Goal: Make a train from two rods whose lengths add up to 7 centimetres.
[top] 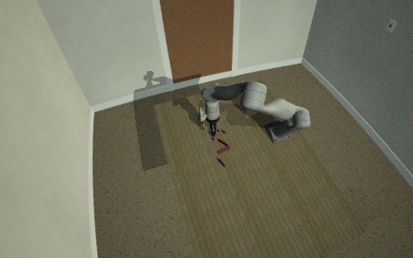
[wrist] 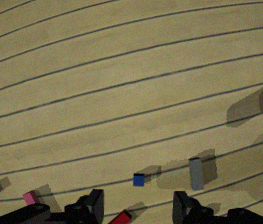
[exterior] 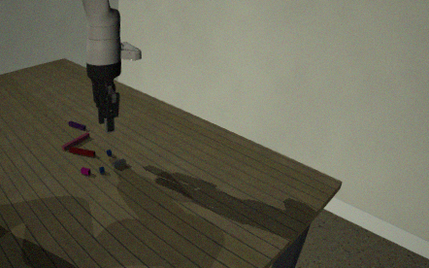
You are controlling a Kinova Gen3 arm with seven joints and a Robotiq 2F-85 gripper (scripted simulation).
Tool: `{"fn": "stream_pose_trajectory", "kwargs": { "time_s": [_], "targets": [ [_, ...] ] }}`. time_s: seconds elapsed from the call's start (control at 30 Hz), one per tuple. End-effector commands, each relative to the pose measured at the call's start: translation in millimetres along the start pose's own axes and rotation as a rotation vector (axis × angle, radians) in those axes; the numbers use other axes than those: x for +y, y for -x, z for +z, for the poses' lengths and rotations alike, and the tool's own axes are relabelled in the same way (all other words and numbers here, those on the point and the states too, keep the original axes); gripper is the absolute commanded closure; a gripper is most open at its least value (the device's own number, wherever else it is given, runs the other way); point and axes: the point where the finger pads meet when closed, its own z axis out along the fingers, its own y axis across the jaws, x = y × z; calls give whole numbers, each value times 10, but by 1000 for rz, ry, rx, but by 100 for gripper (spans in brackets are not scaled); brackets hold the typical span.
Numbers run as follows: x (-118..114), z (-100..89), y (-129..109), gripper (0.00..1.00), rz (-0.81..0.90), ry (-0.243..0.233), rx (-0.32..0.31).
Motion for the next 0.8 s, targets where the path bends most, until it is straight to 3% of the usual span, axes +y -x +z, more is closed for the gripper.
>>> {"fn": "stream_pose_trajectory", "kwargs": {
  "time_s": [0.0, 0.77],
  "targets": [
    [2, -9, -5, 76, 0, 1, 2],
    [2, 28, -6, 76, 0, 0, 2]
  ]
}}
